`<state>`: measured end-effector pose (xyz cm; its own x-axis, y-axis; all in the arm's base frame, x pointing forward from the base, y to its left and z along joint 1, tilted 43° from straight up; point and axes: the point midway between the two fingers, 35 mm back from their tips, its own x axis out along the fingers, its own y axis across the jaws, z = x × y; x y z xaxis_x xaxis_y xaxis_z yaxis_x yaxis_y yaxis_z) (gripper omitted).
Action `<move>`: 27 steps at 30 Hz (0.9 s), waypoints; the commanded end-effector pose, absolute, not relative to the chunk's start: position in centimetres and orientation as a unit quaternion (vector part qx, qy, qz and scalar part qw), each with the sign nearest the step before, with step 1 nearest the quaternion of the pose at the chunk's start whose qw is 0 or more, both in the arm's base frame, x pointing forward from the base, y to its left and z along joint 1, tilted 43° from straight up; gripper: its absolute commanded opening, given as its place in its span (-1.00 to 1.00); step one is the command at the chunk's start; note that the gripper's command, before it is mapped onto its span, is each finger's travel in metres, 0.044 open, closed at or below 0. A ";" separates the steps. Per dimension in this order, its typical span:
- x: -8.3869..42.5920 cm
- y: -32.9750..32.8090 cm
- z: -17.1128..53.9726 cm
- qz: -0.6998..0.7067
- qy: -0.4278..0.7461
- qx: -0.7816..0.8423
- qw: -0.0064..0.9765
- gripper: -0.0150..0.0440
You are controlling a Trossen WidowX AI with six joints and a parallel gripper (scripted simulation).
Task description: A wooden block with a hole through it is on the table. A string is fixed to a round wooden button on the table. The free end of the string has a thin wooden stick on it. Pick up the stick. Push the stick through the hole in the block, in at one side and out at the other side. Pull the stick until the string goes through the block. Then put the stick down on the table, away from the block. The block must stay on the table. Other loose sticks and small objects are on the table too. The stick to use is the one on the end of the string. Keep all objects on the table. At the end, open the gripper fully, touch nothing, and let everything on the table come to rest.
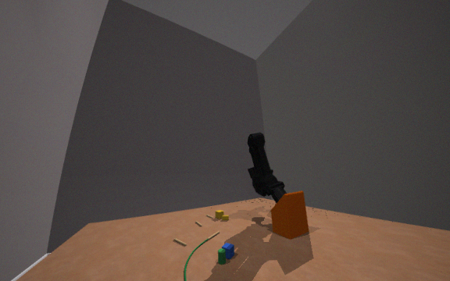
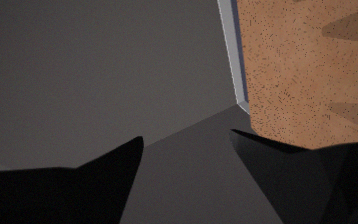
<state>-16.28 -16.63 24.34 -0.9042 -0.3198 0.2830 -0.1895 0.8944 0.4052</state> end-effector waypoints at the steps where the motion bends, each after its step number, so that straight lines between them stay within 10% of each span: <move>1: -16.3 -16.6 24.3 -0.187 -0.958 0.133 0.174 0.95; 14: -13.1 -22.2 25.1 -0.360 -0.880 0.210 0.227 1.00; 27: 0.3 -31.8 24.7 -0.650 -0.529 0.308 0.451 1.00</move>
<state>-4.98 -29.41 24.94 -0.5636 -0.8137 0.1424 0.0276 0.1537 0.9877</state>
